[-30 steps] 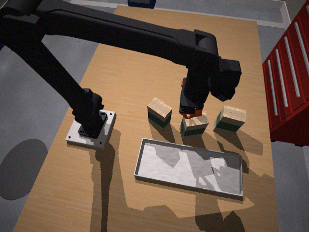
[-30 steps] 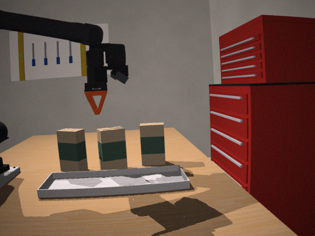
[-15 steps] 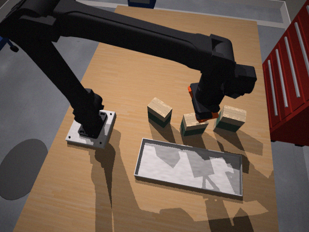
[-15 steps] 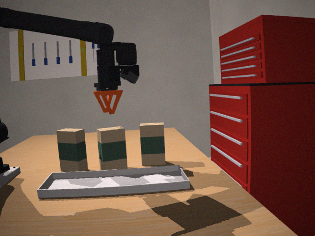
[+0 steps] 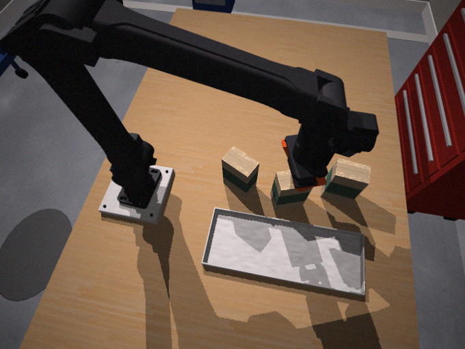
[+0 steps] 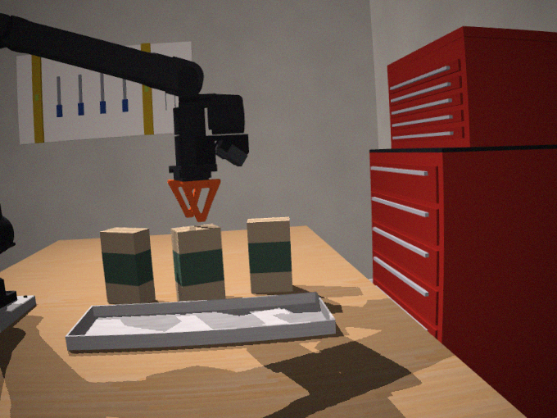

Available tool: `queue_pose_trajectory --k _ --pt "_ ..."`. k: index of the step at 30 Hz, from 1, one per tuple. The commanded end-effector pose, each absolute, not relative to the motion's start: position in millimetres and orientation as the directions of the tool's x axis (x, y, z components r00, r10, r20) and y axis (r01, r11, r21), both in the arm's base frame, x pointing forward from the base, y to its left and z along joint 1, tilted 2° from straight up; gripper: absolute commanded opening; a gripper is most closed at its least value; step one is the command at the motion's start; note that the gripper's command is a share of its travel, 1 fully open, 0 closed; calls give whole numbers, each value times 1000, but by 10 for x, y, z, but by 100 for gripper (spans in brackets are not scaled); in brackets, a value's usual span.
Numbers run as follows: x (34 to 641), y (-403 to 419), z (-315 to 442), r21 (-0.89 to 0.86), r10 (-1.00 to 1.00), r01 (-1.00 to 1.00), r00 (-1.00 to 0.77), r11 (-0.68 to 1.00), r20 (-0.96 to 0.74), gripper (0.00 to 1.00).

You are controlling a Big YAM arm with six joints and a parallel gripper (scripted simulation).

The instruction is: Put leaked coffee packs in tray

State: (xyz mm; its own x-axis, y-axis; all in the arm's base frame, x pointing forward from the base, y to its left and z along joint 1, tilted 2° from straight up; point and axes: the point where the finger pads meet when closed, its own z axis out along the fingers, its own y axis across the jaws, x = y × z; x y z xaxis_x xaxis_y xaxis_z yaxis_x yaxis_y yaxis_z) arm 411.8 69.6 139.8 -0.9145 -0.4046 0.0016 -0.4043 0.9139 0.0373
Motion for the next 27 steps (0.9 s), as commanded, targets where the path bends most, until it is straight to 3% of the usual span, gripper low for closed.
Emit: queue_pose_trajectory --k 1,27 --pt "4135 738 1333 38 -425 -425 -905 904 -3 78" --pt "4147 740 1386 38 -425 -425 -905 904 -5 78"
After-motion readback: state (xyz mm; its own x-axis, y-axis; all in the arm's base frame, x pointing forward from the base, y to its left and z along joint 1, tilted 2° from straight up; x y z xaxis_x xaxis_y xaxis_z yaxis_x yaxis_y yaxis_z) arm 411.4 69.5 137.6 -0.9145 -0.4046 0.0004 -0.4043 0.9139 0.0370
